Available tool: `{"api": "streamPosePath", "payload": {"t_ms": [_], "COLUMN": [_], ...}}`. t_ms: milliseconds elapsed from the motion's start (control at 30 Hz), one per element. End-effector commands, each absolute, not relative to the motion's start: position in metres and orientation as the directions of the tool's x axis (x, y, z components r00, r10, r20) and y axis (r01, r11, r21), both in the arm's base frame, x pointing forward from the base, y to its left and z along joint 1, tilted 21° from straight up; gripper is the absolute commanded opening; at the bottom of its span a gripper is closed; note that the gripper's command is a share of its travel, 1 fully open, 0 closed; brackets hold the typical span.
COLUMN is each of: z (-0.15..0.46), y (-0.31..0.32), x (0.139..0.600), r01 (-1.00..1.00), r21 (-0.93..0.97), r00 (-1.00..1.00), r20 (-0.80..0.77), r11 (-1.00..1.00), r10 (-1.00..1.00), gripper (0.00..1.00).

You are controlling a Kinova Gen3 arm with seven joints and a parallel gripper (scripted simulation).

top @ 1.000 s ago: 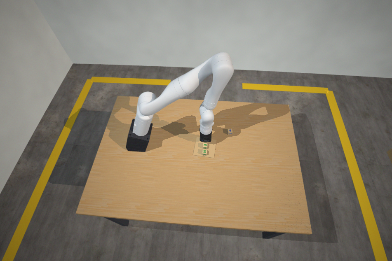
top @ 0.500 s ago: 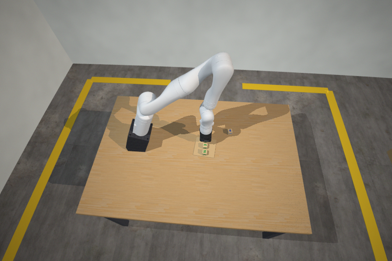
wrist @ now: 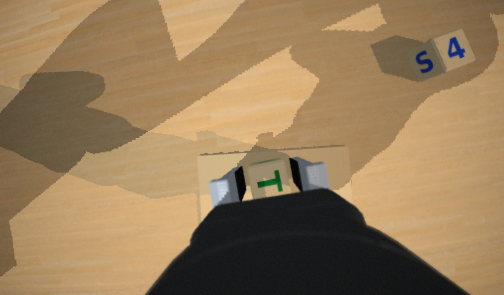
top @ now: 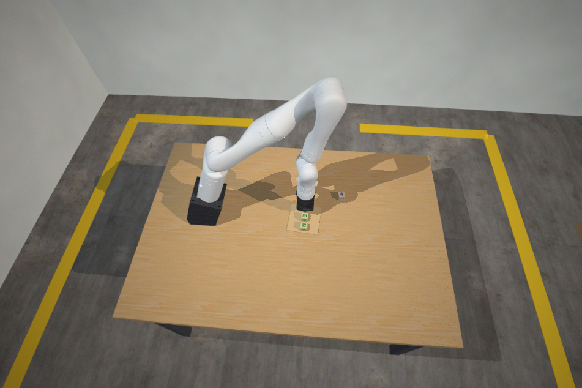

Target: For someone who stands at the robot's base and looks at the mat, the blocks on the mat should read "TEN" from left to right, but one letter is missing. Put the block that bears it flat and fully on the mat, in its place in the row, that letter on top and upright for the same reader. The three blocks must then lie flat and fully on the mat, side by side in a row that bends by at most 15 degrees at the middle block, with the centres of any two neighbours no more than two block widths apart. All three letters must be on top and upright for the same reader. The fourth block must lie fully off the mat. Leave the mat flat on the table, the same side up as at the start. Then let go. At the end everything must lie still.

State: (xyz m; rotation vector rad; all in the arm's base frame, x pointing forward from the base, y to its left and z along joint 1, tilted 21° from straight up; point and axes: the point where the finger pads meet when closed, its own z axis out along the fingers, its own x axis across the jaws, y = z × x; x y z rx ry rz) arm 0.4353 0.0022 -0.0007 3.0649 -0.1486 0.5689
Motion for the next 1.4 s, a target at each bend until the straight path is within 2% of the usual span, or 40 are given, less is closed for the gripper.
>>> {"api": "streamPosePath", "payload": {"t_ms": [0,567,900,933,1367], "z": [0.005,0.072,0.082,0.083,0.082], "y": [0.003,0.005,0.005,0.005,0.005], "x": [0.431,0.405,0.403,0.404,0.404], "r01": [-0.113,-0.113,-0.112,-0.112,-0.112], "r21": [-0.004,-0.002,-0.003,-0.003,-0.002], "r00": [0.929,0.929,0.927,0.926,0.927], "r20": [0.355,0.356,0.359,0.362,0.36], "r11": [-0.994,-0.994,-0.994,-0.994,-0.994], "r10": [-0.107,-0.106,-0.106,-0.106,-0.106], "gripper": [0.87,0.87,0.87,1.0,1.0]}}
